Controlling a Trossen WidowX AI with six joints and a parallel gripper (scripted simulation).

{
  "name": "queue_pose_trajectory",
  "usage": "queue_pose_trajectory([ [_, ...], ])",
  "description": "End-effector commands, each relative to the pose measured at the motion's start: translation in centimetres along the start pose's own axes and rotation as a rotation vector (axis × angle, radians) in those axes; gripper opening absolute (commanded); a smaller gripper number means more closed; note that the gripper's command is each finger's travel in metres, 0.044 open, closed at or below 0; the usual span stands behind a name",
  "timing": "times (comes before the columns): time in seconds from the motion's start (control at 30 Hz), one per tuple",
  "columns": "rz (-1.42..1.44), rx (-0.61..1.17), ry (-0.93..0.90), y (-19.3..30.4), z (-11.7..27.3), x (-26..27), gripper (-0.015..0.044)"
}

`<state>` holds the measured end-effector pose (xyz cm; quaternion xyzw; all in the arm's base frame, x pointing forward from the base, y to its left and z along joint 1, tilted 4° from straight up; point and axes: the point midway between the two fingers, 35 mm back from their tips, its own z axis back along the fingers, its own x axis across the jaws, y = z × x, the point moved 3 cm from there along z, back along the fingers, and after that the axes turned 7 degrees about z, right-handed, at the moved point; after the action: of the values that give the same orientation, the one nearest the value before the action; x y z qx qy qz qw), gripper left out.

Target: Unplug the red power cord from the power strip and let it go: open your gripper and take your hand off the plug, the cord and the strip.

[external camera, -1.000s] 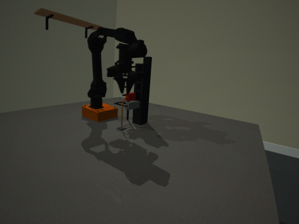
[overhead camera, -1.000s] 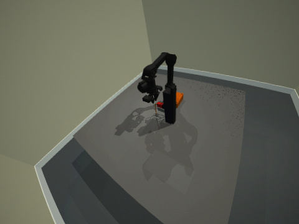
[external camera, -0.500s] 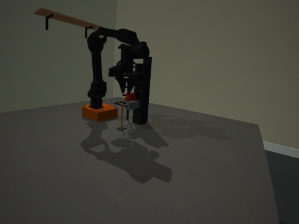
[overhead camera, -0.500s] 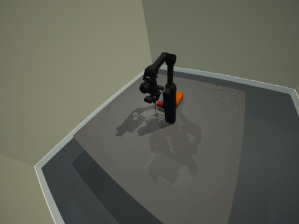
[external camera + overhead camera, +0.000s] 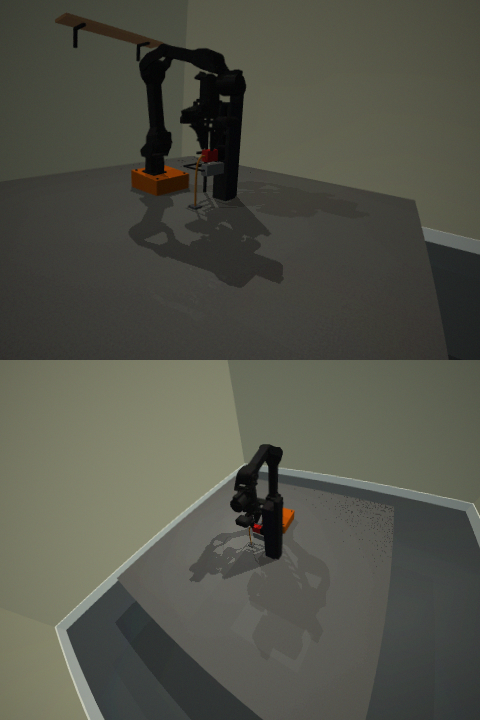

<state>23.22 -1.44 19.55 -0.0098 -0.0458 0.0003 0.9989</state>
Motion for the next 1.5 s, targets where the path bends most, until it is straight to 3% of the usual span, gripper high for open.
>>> queue_pose_trajectory([
  [0.0, -0.005, -0.003, 0.003, 0.4, 0.0, 0.0, 0.0160],
  [0.5, -0.005, -0.003, 0.003, 0.4, -1.2, -0.1, 0.0160],
  [0.63, 0.000, 0.000, -0.002, 0.5, -1.0, 0.0, 0.0055],
  [0.9, 0.000, 0.000, -0.002, 0.5, -1.0, 0.0, 0.0002],
  [1.47, -0.001, -0.003, 0.000, -1.9, -1.0, 0.0, 0.0000],
])
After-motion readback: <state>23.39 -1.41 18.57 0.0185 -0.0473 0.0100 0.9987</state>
